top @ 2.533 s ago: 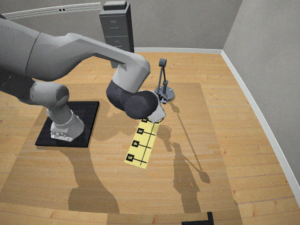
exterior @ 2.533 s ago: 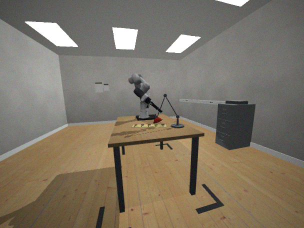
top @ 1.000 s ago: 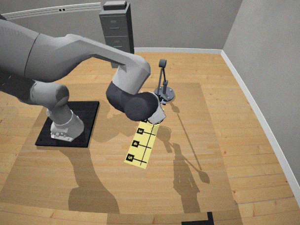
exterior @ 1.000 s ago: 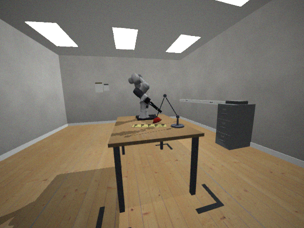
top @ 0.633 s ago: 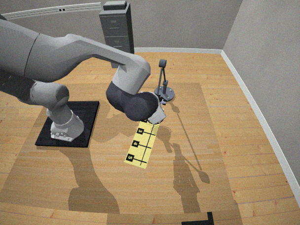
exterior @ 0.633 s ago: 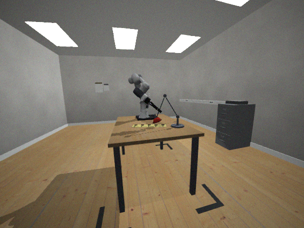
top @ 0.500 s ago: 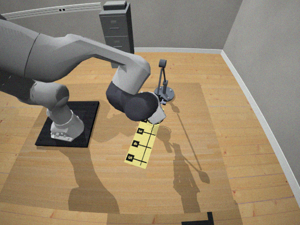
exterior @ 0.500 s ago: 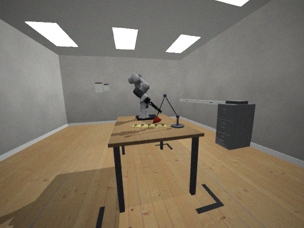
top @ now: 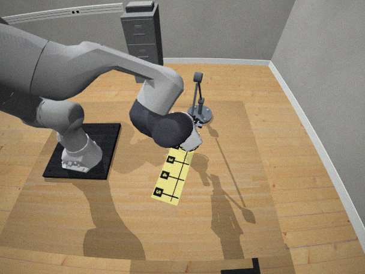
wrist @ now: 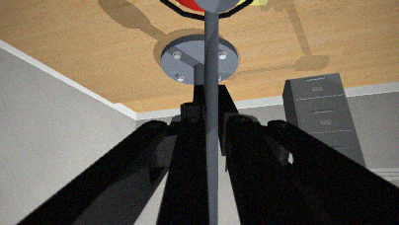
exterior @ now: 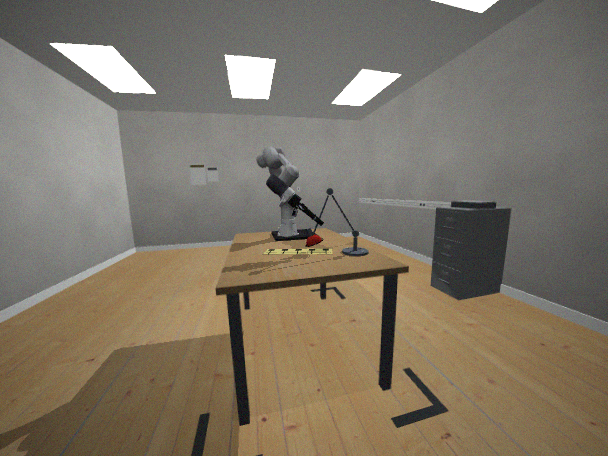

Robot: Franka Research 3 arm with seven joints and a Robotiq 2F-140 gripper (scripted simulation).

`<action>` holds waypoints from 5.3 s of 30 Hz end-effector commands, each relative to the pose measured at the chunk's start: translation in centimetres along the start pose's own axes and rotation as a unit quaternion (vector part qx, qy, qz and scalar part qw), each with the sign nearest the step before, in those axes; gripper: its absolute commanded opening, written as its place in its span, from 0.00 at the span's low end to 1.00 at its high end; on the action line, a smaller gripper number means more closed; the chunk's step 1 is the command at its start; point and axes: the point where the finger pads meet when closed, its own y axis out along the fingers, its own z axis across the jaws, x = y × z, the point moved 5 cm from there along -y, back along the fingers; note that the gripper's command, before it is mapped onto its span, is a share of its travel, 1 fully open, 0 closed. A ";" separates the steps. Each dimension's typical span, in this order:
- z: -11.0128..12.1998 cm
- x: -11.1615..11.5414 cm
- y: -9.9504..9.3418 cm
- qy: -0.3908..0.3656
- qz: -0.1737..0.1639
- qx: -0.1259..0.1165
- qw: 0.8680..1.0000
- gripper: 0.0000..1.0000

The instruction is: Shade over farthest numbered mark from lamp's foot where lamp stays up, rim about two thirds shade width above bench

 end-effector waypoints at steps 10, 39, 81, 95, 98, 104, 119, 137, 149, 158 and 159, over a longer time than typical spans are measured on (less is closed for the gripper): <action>-0.6 -0.3 -0.6 -0.001 0.001 -0.005 1.000 1.00; -0.2 0.0 -0.2 0.000 0.000 -0.001 1.000 1.00; -0.2 0.0 -0.2 -0.001 0.000 -0.001 1.000 1.00; -0.2 0.0 -1.9 -0.001 0.000 -0.001 1.000 1.00; -0.2 0.0 -3.2 -0.001 0.000 -0.001 1.000 1.00; -0.1 0.0 -5.8 -0.001 0.000 -0.001 1.000 1.00; -0.5 -0.2 -11.3 -0.005 0.000 -0.009 1.000 1.00; -1.1 -0.3 -12.7 -0.011 -0.001 -0.020 1.000 1.00; -1.2 -0.3 -12.7 -0.012 -0.001 -0.021 1.000 1.00; -1.1 -0.3 -12.8 -0.012 -0.001 -0.020 1.000 1.00; -1.1 -0.3 -12.8 -0.012 -0.001 -0.020 1.000 1.00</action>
